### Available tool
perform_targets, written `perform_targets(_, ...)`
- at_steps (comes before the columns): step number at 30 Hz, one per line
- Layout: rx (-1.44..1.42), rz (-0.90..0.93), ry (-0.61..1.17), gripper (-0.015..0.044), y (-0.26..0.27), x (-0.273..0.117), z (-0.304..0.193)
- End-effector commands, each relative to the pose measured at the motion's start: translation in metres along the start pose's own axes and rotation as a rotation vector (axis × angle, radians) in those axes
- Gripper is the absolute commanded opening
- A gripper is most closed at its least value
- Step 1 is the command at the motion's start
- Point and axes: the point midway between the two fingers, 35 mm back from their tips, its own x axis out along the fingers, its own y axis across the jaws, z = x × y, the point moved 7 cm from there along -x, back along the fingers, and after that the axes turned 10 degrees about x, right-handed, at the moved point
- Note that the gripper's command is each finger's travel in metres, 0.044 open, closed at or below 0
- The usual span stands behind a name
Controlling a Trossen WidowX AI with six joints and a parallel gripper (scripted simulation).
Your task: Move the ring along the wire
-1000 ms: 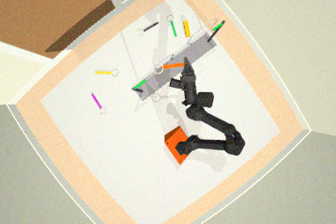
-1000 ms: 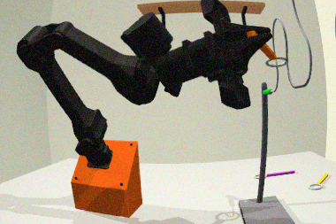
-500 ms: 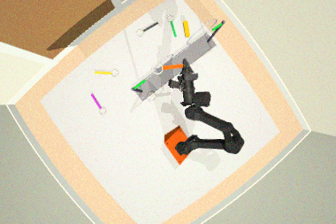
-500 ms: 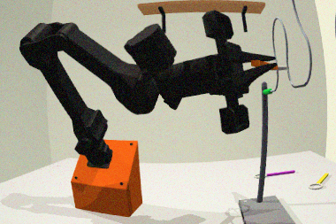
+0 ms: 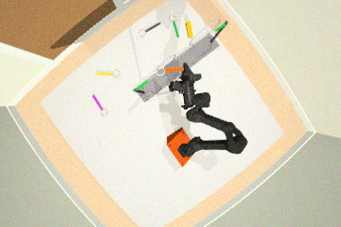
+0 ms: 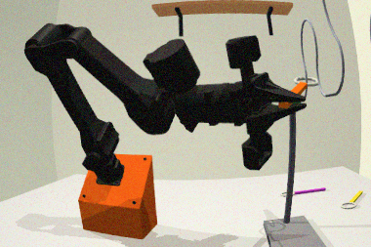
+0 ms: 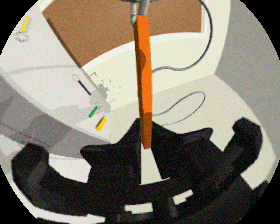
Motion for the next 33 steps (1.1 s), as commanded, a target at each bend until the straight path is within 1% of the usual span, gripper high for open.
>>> perform_targets(1,0.056,0.043,0.01,-0.015,0.011,-0.002,-0.001)
perform_targets(8,0.201,0.118,-0.035,-0.015,0.031,0.003,-0.006)
perform_targets(33,0.605,0.314,0.054,-0.015,0.082,-0.018,0.01)
